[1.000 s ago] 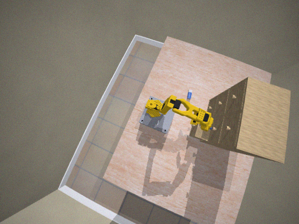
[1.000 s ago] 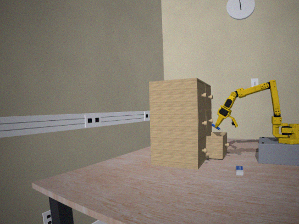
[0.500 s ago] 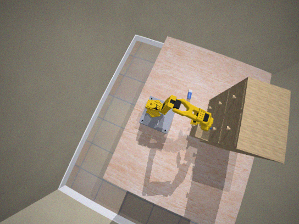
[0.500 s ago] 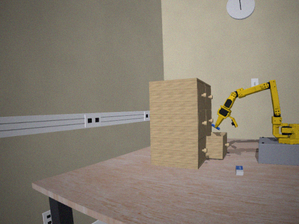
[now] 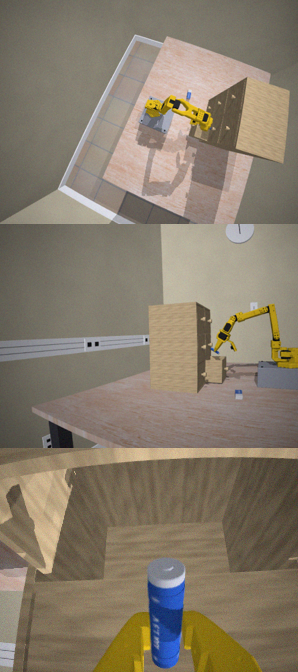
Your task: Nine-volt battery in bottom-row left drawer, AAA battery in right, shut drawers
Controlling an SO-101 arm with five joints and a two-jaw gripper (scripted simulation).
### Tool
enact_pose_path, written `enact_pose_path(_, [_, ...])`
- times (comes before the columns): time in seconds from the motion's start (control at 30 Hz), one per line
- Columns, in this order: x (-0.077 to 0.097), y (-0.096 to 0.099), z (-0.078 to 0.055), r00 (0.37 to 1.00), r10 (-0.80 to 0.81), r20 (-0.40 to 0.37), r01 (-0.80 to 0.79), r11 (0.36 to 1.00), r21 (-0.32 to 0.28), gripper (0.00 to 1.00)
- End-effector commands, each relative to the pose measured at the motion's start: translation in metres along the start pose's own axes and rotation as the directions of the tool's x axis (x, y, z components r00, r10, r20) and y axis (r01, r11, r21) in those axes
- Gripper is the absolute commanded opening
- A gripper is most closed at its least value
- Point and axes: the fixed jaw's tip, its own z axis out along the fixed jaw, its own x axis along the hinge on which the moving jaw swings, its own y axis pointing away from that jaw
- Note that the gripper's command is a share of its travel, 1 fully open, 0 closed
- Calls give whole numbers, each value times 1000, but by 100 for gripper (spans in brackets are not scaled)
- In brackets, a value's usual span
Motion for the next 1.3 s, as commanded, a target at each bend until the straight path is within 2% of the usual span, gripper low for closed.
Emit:
enact_pose_path(0.0, [-5,-1,4,1000,-8,18,8,1000,3,0])
enact_pose_path(0.83, [-6,-1,5,1000,-9,18,9,1000,3,0])
enact_pose_path(0.97, [-10,-1,14,1000,-8,18,8,1000,2,0])
enact_pose_path(1.27, [-10,-1,14,1000,-8,18,8,1000,2,0])
